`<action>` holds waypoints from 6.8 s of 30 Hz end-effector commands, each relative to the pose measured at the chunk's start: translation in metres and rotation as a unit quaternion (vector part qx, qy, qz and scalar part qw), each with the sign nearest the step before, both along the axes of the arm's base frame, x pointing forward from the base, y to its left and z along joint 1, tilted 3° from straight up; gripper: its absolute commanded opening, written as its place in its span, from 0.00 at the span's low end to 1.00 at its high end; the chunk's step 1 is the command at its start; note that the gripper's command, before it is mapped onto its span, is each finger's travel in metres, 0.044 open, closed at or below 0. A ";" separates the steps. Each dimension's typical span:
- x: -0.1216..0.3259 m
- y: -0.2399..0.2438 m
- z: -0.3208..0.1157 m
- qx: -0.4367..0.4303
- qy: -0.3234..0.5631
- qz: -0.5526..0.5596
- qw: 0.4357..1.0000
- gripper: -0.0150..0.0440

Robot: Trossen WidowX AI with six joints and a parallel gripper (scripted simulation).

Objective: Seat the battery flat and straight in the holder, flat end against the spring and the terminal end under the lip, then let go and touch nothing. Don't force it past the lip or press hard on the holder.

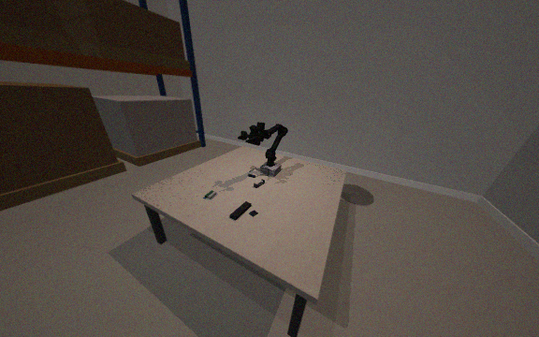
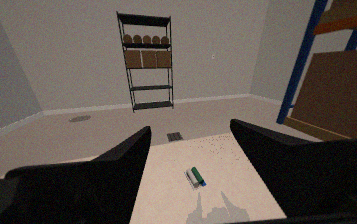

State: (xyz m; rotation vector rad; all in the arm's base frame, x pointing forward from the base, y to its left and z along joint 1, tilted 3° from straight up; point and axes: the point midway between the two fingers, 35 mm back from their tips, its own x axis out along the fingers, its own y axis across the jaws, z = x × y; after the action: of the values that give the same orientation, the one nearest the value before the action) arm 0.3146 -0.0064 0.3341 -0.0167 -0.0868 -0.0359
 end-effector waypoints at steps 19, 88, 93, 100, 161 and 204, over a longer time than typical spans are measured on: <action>-0.037 -0.045 -0.251 -0.559 0.451 0.281 0.637 0.64; -0.106 -0.042 -0.354 -0.595 0.426 0.542 0.413 0.37; -0.106 -0.044 -0.323 -0.595 0.426 0.542 0.413 0.37; -0.108 -0.043 -0.305 -0.597 0.423 0.544 0.411 0.37; -0.045 0.098 -0.311 -0.846 0.003 0.533 0.017 0.37; -0.061 0.099 -0.328 -0.899 0.007 0.437 0.021 0.37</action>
State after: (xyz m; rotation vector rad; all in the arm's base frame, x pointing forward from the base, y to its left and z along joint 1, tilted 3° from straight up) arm 0.2577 0.0939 0.0079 -2.7268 -0.0482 1.4739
